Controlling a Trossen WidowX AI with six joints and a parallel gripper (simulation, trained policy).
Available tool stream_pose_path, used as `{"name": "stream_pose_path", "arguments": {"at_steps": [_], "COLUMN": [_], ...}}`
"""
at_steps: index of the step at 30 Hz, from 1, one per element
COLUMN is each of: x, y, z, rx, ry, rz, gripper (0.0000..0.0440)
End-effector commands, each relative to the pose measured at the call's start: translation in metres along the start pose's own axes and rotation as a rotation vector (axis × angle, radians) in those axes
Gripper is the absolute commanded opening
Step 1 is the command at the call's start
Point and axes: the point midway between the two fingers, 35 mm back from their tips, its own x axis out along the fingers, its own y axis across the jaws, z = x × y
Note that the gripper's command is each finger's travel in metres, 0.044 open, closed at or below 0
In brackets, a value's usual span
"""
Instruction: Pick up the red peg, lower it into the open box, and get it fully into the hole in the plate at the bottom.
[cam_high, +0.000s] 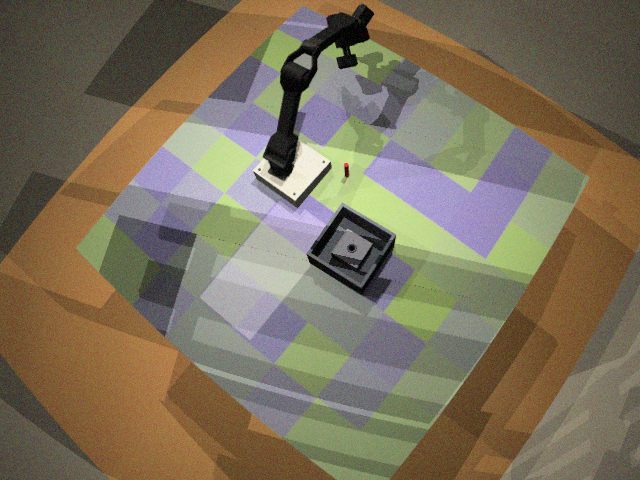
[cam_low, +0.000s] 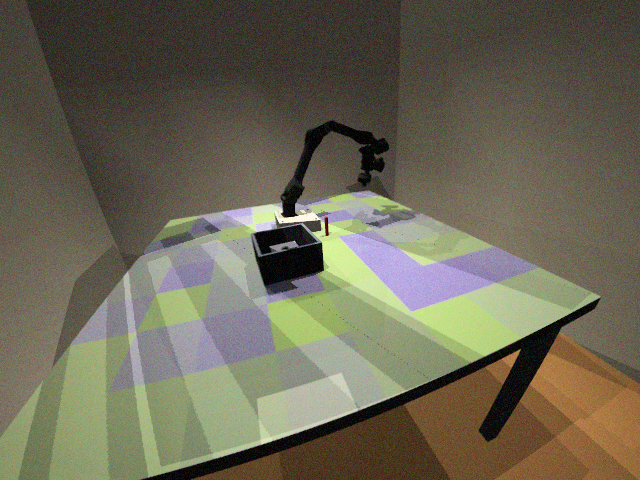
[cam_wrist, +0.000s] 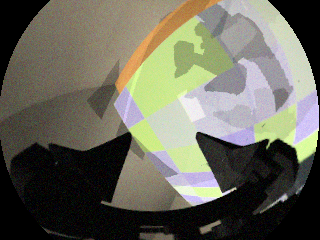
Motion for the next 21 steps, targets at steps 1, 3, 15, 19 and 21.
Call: {"name": "stream_pose_path", "arguments": {"at_steps": [1, 3, 15, 19, 21], "x": [-0.014, -0.023, -0.077, -0.093, -0.101], "y": [-0.035, -0.053, -0.151, -0.181, -0.195], "z": [0.009, 0.012, 0.012, 0.004, 0.000], "rx": [0.117, 0.177, 0.545, 0.671, 0.734], "ry": [-0.026, -0.041, -0.120, -0.143, -0.153], "rz": [-0.067, -0.098, -0.272, -0.325, -0.351], "gripper": [0.0435, 0.0435, 0.0438, 0.0439, 0.0440]}}
